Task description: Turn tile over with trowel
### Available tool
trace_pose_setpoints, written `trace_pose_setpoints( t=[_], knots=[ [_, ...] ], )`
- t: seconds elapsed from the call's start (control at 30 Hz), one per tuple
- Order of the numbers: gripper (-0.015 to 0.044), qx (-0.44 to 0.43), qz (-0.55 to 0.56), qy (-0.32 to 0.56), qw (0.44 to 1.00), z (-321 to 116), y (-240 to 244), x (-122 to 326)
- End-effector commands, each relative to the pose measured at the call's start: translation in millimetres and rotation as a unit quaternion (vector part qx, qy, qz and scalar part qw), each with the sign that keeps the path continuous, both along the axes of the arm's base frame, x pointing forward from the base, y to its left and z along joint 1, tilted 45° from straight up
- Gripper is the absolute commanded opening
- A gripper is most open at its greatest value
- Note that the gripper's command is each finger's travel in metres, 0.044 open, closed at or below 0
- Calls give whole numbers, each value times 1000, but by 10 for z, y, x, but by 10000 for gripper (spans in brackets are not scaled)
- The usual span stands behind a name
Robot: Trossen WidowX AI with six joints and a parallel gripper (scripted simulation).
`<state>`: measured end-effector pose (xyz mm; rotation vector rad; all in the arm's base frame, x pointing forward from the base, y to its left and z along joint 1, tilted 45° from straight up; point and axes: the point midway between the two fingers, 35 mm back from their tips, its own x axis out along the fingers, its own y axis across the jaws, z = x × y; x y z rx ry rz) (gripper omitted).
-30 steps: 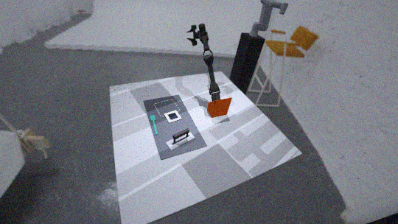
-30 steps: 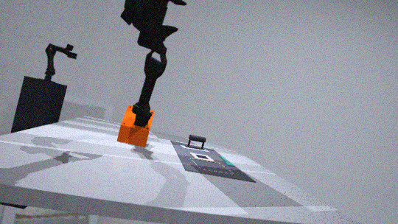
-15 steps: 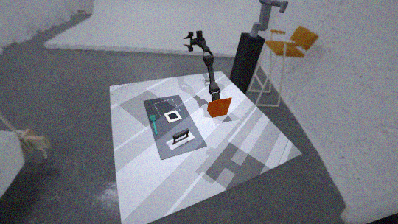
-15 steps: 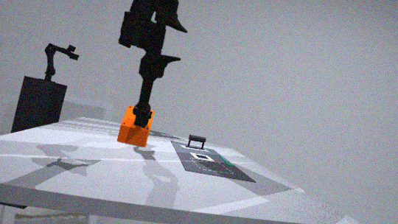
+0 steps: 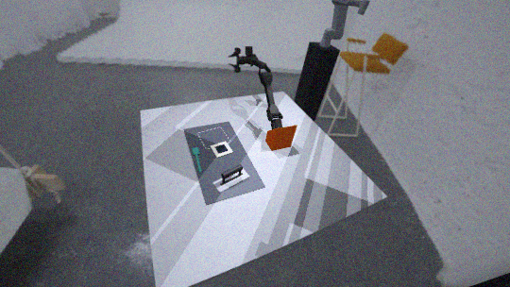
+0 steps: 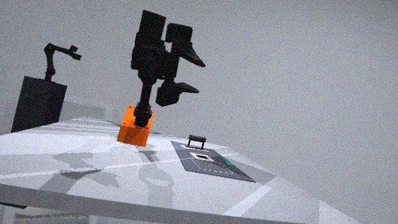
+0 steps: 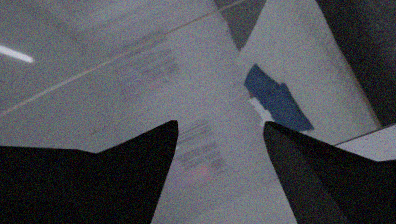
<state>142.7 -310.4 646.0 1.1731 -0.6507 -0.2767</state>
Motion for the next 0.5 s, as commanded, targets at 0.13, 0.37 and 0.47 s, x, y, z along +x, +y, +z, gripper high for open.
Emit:
trace_pose_setpoints(
  t=[0.13, 0.37, 0.47],
  knots=[
    [270, 49, 34, 10, 998, -290, -173, 437],
    [270, 88, 63, 28, 994, -556, -235, 818],
    [270, 103, 68, 39, 992, -695, -300, 997]
  ],
)
